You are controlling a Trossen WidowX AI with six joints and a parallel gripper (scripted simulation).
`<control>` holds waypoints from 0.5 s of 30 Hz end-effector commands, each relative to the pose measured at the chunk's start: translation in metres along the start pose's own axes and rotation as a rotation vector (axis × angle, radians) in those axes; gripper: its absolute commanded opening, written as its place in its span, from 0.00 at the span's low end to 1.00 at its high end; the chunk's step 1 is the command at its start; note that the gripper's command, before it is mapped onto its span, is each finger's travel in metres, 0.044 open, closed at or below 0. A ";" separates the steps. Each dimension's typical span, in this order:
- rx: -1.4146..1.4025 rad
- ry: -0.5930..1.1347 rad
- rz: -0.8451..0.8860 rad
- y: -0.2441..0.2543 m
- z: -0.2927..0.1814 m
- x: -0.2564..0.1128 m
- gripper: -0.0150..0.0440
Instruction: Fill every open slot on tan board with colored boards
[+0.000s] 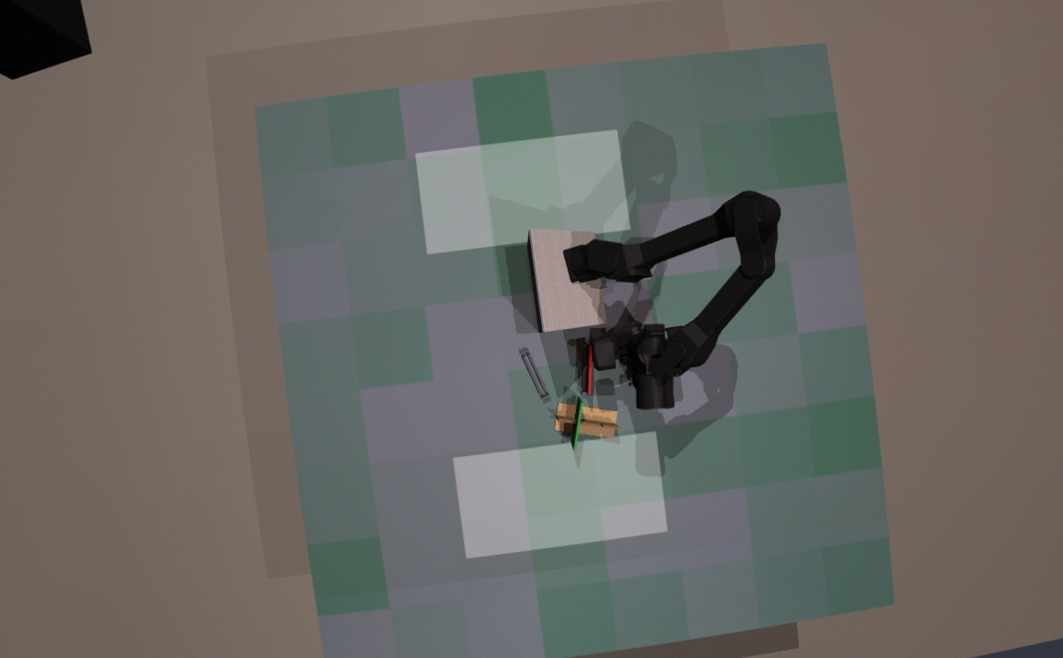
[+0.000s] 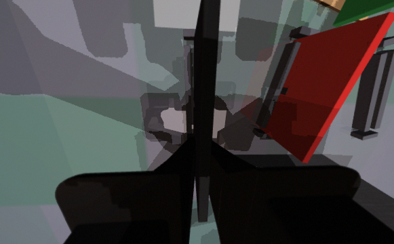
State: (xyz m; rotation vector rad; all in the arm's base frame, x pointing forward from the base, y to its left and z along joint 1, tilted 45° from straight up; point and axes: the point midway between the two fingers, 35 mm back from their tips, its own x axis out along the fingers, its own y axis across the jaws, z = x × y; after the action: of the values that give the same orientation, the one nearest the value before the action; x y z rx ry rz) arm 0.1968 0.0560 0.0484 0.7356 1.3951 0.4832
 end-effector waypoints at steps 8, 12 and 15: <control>-0.016 -0.013 -0.007 0.001 0.003 -0.028 0.25; -0.016 -0.013 -0.007 0.001 0.003 -0.038 0.25; -0.016 -0.013 -0.008 0.001 0.003 -0.045 0.25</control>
State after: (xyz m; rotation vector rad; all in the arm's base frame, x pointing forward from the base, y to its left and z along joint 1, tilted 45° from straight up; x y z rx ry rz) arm 0.1925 0.0308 0.0750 0.7330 1.3887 0.4838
